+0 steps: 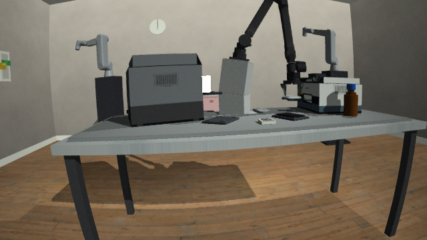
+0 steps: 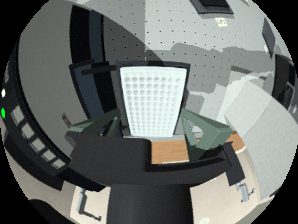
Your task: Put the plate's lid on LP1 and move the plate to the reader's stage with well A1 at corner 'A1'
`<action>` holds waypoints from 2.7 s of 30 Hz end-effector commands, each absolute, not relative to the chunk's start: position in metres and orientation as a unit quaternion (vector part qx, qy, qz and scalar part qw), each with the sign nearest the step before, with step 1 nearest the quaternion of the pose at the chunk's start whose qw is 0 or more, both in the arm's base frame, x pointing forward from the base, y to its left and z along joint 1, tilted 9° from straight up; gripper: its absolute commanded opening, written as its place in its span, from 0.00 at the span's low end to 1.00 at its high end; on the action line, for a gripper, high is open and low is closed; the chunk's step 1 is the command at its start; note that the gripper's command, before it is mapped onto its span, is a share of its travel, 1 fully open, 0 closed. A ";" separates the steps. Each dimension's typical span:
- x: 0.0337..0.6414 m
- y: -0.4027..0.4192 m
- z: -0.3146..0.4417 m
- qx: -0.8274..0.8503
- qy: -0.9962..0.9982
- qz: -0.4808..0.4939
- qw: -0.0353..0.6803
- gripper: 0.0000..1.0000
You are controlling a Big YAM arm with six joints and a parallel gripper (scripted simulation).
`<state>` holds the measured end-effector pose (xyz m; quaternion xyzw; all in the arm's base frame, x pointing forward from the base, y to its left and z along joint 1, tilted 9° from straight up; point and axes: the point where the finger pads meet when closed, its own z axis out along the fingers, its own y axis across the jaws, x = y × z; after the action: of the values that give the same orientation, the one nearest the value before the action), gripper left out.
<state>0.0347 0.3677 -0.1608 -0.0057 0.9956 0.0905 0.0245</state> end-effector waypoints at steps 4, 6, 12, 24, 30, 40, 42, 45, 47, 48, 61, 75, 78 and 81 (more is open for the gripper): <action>0.030 0.366 -0.166 -0.017 0.996 0.088 0.023 1.00; 0.029 0.366 -0.167 -0.018 0.996 0.088 0.023 1.00; 0.036 0.370 -0.169 -0.009 0.995 0.092 0.024 1.00; 0.037 0.371 -0.170 -0.008 0.995 0.093 0.024 1.00; 0.037 0.370 -0.175 -0.008 0.996 0.090 0.024 1.00; 0.038 0.378 -0.171 -0.008 0.994 0.101 0.025 1.00; 0.037 0.372 -0.176 -0.008 0.995 0.094 0.024 1.00; 0.036 0.360 -0.180 -0.008 0.997 0.079 0.023 1.00; 0.036 0.355 -0.181 -0.008 0.997 0.072 0.022 1.00; 0.036 0.354 -0.182 -0.008 0.997 0.070 0.022 1.00; 0.037 0.372 -0.178 -0.008 0.996 0.089 0.024 1.00; 0.038 0.380 -0.176 -0.008 0.995 0.096 0.024 1.00; 0.038 0.382 -0.175 -0.008 0.995 0.097 0.025 1.00; 0.038 0.384 -0.175 -0.008 0.995 0.099 0.025 1.00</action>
<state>0.0339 0.3649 -0.1754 -0.0072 0.9961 0.0844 0.0237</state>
